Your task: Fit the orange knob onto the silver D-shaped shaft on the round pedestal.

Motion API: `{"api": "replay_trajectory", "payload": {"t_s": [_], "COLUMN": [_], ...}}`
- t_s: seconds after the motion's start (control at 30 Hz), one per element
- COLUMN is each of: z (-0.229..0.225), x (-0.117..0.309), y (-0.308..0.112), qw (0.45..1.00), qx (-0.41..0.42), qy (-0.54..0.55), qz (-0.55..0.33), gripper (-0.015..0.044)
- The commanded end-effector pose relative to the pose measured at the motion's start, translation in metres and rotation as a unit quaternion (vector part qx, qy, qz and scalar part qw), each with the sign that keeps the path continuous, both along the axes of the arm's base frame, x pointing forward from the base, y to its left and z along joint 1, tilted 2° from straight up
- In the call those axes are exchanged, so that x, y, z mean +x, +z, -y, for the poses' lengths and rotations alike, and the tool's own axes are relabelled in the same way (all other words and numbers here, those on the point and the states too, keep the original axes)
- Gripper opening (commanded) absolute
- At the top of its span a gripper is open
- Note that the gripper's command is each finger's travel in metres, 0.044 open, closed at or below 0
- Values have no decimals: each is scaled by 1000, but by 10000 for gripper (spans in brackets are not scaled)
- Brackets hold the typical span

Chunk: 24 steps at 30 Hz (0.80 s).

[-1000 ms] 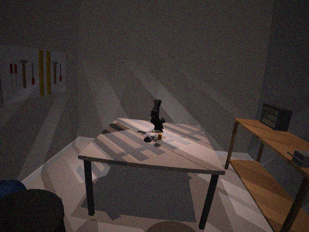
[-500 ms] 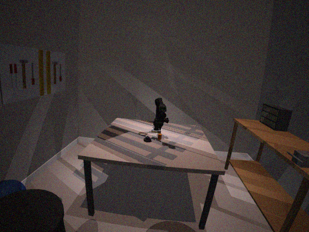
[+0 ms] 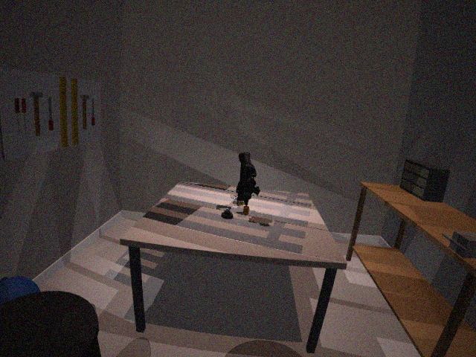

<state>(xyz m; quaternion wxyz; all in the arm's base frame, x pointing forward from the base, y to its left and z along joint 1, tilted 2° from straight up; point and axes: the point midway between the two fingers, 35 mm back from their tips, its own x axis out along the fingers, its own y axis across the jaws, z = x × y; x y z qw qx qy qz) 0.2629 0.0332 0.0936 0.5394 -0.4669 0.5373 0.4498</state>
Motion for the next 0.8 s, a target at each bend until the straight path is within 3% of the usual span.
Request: {"api": "replay_trajectory", "payload": {"t_s": [0.0,0.77], "z": [1,2], "x": [-2,1], "y": [-9,-44], "qw": [1000,1000], "qx": [-2,-2], "qy": [3,3], "qz": [-4,-4], "gripper": [440,440]}}
